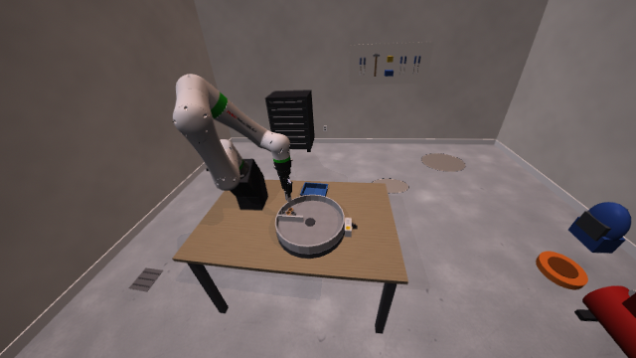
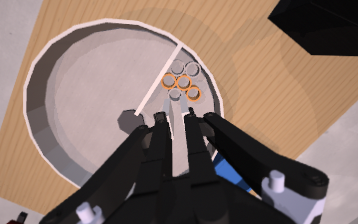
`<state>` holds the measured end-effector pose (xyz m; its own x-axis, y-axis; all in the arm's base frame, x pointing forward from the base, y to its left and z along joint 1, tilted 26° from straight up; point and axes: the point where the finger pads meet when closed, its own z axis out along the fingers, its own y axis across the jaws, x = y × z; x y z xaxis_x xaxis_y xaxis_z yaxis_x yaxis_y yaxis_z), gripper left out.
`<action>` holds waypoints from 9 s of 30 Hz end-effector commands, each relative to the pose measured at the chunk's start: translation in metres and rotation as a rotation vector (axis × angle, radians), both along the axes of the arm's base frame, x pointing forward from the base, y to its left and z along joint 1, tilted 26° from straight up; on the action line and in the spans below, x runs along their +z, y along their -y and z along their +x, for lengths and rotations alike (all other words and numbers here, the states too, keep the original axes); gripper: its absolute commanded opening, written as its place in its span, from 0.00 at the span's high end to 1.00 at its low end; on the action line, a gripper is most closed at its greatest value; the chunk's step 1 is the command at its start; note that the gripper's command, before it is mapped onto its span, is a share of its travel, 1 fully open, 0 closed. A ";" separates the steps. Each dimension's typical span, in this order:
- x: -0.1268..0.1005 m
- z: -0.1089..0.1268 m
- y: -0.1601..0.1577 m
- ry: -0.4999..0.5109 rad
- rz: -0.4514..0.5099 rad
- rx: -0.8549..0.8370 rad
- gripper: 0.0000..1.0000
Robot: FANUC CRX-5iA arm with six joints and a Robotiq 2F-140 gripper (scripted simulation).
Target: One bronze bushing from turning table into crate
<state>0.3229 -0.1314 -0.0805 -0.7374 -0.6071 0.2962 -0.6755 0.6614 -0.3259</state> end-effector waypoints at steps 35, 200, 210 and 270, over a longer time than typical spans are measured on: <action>0.000 0.000 0.000 0.000 0.000 0.000 0.91; -0.082 -0.027 -0.019 -0.621 -0.690 0.740 0.94; -0.082 -0.027 -0.019 -0.621 -0.690 0.740 0.94; -0.082 -0.028 -0.020 -0.621 -0.690 0.740 0.94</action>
<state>0.2944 -0.1114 -0.1629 0.1117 -0.3966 0.9111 -0.9879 -0.1436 0.0587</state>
